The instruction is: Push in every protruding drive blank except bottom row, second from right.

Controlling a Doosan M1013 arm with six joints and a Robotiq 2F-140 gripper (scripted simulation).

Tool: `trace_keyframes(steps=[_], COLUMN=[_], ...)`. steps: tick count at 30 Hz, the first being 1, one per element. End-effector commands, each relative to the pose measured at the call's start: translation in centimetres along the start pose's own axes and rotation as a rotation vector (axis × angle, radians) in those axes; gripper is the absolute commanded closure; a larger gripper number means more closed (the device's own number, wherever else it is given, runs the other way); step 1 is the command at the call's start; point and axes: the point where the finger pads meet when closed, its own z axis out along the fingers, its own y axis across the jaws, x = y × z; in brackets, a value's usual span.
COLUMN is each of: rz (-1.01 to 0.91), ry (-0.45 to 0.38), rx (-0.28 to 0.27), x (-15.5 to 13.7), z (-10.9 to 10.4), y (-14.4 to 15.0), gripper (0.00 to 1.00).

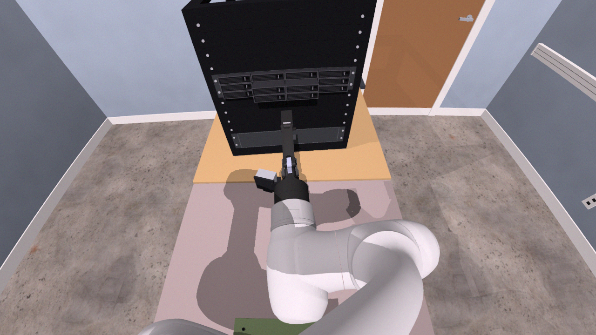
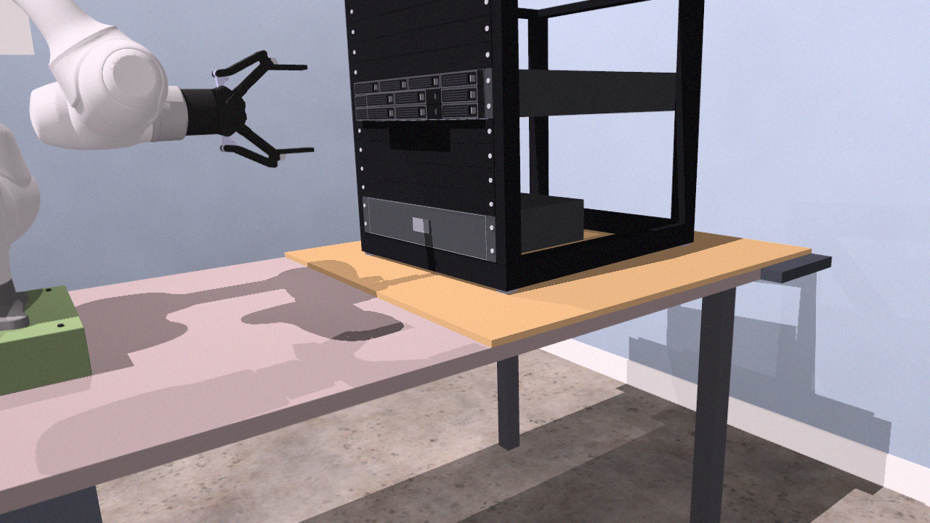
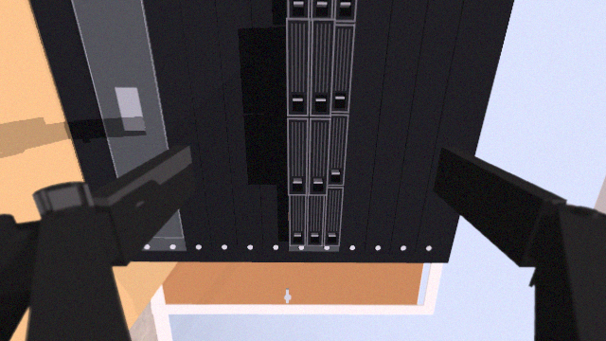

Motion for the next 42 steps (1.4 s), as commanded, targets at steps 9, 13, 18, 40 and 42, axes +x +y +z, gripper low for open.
trace_keyframes(steps=[9,13,18,40,42], rz=[0.001,0.002,0.002,0.002,0.002], ry=[0.003,0.005,0.005,0.005,0.005], rx=[0.0,-0.001,-0.001,-0.001,-0.001], x=[-0.1,-0.6,-1.4,-3.7,-3.7], z=[0.2,1.1,2.5,6.3,6.3], y=[0.1,0.3,0.5,1.0,1.0], gripper=[0.0,0.0,0.0,0.0,0.0])
